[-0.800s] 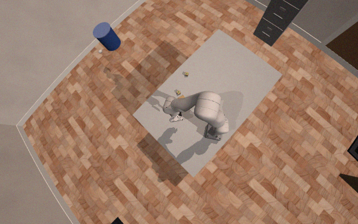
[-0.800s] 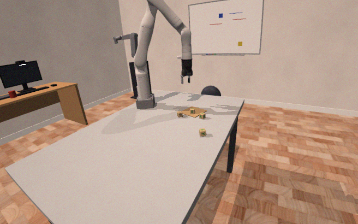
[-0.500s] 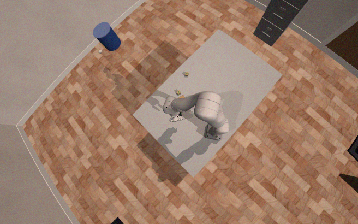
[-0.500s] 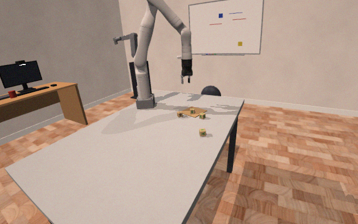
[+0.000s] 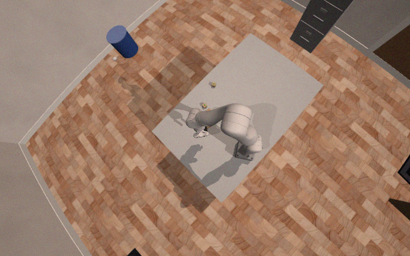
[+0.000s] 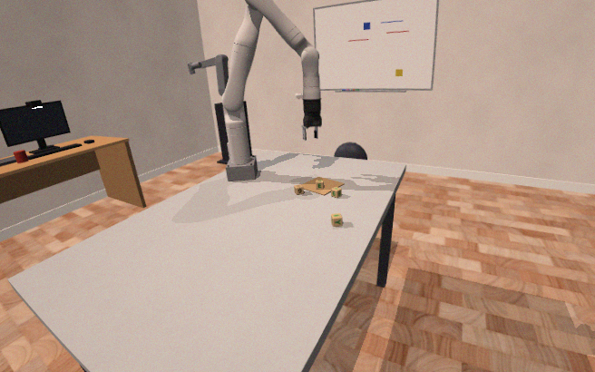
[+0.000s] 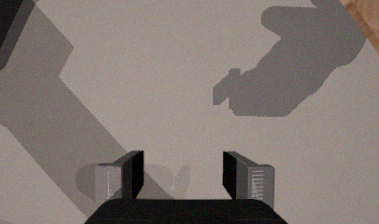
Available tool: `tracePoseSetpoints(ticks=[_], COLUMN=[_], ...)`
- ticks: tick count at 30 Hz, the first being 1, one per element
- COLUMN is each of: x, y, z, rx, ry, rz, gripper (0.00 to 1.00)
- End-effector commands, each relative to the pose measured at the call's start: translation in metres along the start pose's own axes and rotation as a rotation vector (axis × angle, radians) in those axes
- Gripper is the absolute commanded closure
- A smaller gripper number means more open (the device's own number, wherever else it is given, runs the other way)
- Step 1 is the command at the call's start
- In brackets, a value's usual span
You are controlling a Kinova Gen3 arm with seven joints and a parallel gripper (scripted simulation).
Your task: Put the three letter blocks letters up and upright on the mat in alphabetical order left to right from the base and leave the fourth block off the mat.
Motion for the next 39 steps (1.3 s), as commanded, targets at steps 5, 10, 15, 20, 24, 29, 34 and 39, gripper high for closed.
tracePoseSetpoints(ticks=[5,10,15,20,24,29,34,39], x=[0.024,0.035,0.055,0.067,0.07,0.07,0.07,0.07], y=[-0.016,-0.028,-0.059,-0.082,-0.087,-0.087,-0.087,-0.087], z=[0.081,0.112,0.166,0.195,0.2,0.2,0.2,0.2], rx=[0.121,0.163,0.235,0.275,0.283,0.283,0.283,0.283], ry=[-0.005,-0.009,-0.018,-0.025,-0.026,-0.026,-0.026,-0.026], rz=[0.002,0.003,0.004,0.003,0.002,0.002,0.002,0.002], gripper=[0.0,0.0,0.0,0.0,0.0,0.0,0.0,0.0])
Point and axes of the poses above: the point where the finger pads meet when closed, its own x axis out along the fingers, its own y axis across the jaws, z = x × y, the point moved 3 cm from there along -x, back along the fingers, and after that the axes turned 6 degrees about -x, right-handed, at the moved point
